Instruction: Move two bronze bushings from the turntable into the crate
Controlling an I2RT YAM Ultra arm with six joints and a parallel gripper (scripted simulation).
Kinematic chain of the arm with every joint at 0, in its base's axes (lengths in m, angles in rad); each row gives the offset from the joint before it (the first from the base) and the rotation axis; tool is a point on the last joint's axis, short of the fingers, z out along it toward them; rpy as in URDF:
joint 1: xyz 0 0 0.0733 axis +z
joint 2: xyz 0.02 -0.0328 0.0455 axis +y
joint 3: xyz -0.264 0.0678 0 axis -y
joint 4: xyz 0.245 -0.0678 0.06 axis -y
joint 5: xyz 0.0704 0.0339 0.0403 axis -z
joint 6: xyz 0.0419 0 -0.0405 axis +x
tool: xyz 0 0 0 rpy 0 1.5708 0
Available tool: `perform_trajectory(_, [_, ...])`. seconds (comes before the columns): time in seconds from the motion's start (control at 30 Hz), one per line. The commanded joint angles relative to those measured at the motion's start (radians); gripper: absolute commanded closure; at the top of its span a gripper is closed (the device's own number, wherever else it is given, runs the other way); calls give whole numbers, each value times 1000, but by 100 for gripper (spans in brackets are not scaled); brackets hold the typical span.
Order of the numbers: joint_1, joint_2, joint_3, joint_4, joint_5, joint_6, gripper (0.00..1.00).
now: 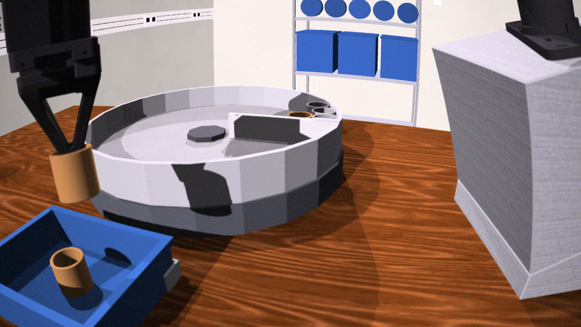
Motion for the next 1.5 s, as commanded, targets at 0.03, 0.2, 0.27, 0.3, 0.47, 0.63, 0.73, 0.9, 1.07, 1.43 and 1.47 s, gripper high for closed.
perform_trajectory(0.03, [-2,7,50,-31,14,28,100])
perform_trajectory(0.2, [2,-17,55,-34,9,29,100])
perform_trajectory(0.27, [2,-17,55,-34,9,29,100])
perform_trajectory(0.3, [2,-17,55,-34,9,29,100])
perform_trajectory(0.47, [2,-17,55,-30,9,29,100])
perform_trajectory(0.63, [2,-17,55,-30,9,29,100])
perform_trajectory(0.73, [2,-17,55,-30,9,29,100])
perform_trajectory(0.9, [2,-17,55,-30,9,29,100])
perform_trajectory(1.07, [2,-17,55,-30,9,29,100])
perform_trajectory(1.43, [10,-1,59,-36,11,31,100])
perform_trajectory(1.47, [14,12,62,-37,13,32,100])
